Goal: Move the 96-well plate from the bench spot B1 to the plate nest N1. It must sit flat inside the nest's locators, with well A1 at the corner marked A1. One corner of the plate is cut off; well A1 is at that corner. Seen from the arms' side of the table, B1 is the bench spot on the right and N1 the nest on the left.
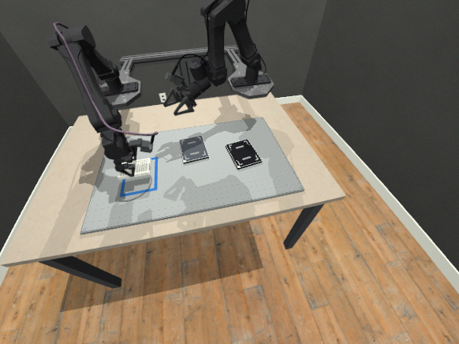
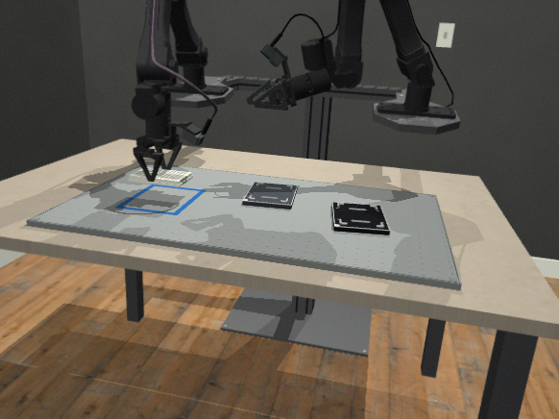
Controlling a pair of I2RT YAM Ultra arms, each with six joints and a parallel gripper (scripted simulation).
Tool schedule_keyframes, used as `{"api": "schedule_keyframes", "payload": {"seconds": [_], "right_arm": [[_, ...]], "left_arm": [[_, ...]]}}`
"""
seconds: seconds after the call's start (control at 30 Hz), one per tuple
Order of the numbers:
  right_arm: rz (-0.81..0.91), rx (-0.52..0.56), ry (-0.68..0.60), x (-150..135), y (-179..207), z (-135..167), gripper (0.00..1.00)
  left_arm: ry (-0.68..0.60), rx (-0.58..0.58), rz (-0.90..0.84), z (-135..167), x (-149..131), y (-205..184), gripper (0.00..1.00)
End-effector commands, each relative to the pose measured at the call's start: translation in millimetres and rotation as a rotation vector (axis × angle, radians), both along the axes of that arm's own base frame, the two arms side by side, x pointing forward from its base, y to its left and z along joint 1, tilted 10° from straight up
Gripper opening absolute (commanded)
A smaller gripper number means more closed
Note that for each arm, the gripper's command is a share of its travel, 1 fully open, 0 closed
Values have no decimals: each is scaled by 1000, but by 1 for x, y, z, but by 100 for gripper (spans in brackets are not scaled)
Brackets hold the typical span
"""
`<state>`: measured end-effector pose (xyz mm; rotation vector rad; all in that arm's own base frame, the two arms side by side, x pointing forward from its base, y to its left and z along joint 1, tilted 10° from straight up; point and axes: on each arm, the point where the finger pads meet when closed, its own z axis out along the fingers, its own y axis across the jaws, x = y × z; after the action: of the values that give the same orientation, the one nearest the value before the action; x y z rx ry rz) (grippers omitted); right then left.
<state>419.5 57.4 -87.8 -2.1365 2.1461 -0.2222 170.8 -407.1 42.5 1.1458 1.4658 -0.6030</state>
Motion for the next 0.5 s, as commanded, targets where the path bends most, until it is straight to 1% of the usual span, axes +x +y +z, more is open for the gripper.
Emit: {"api": "schedule_keyframes", "payload": {"seconds": [0.0, 0.13, 0.27, 0.47], "right_arm": [[32, 24, -48, 17, 11, 1, 79], [35, 28, -58, 24, 10, -16, 79], [35, 23, -22, 17, 8, -29, 79], [31, 25, -31, 19, 9, -26, 79]], "left_arm": [[7, -16, -7, 5, -2, 2, 100], [7, -16, -7, 5, -2, 2, 100], [7, -16, -7, 5, -2, 2, 100], [7, -16, -7, 5, -2, 2, 100]]}}
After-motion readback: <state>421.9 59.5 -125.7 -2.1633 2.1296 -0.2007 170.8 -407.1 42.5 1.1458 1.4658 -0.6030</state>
